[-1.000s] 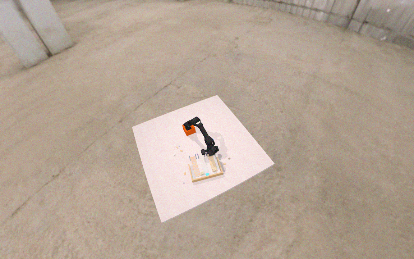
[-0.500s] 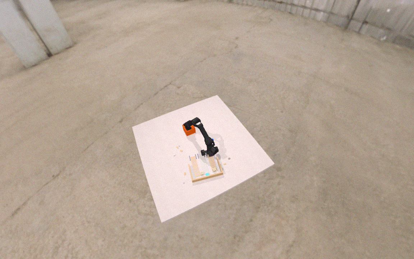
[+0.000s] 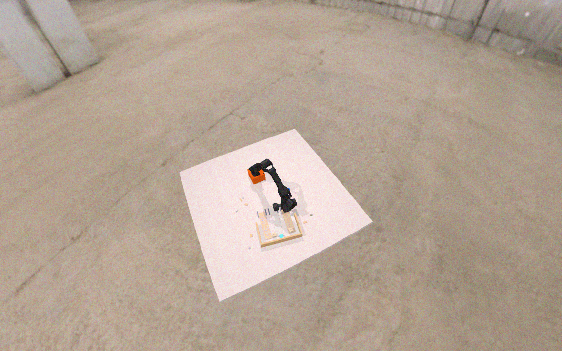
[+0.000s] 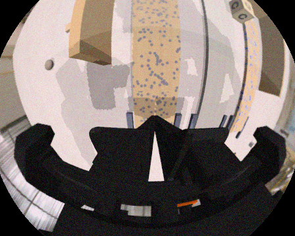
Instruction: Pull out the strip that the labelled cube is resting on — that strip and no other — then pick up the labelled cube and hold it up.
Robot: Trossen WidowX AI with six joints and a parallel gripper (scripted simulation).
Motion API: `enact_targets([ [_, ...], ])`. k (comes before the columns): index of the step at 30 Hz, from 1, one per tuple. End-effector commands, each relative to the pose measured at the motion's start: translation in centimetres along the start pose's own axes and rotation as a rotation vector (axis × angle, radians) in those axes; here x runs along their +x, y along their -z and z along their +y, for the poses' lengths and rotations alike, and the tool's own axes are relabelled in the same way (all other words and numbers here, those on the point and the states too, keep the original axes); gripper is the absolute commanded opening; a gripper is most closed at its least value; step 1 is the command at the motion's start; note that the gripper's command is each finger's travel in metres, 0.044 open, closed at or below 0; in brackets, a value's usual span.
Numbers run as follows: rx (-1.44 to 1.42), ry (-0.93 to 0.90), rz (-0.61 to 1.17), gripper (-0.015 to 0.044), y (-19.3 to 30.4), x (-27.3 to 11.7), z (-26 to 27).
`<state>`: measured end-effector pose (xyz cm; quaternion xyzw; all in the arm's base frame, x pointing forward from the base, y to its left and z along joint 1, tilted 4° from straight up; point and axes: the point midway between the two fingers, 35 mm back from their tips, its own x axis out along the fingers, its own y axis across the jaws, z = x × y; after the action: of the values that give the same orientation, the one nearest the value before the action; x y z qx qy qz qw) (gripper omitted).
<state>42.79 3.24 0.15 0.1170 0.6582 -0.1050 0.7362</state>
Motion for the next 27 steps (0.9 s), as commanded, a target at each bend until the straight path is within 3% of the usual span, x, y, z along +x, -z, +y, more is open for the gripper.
enact_targets([
  [1, -0.004, 0.001, -0.003, 0.0000, -0.06, 0.07, -0.04],
  [27, -0.004, 0.001, -0.003, 0.0000, -0.06, 0.33, -0.04],
])
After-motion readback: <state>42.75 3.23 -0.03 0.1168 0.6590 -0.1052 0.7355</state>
